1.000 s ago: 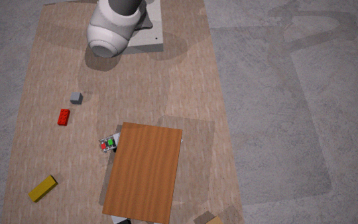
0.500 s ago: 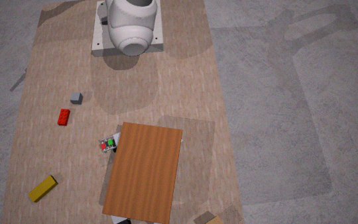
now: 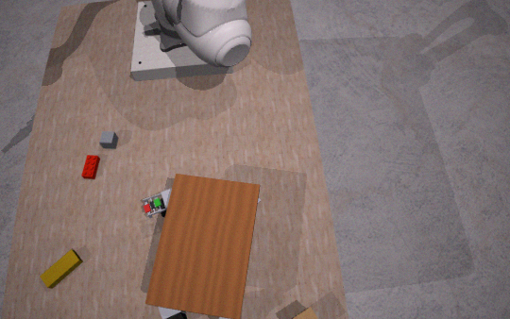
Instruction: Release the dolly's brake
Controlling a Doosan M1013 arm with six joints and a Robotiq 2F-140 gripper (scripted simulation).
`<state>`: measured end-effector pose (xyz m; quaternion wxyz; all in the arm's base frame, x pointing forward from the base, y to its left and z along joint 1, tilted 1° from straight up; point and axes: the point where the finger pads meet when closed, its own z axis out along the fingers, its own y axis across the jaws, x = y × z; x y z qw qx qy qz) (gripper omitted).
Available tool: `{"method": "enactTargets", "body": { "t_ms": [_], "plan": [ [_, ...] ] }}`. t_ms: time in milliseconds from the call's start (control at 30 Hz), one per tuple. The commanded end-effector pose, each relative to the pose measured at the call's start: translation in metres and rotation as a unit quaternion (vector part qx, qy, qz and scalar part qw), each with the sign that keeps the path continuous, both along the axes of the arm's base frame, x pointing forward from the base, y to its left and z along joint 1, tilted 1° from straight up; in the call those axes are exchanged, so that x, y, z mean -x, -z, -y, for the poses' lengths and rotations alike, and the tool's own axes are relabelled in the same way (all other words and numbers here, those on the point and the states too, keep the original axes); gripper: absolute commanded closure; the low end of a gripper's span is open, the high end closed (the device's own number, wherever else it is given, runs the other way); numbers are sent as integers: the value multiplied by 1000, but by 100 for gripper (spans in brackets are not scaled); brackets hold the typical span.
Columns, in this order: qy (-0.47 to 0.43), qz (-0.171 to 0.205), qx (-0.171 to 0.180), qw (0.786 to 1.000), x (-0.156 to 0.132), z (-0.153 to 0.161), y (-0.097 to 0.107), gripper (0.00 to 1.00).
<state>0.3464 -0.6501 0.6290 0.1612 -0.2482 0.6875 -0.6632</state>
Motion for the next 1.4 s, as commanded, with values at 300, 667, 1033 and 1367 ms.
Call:
{"method": "enactTargets", "body": {
  "t_ms": [300, 667, 1033, 1367],
  "plan": [
    [45, 40, -108, 992, -54, 6, 61, 100],
    [57, 46, -153, 985, -76, -1, 91, 100],
    [68, 49, -198, 976, -98, -13, 122, 100],
    [90, 45, -286, 953, -140, -49, 184, 100]
  ]
}}
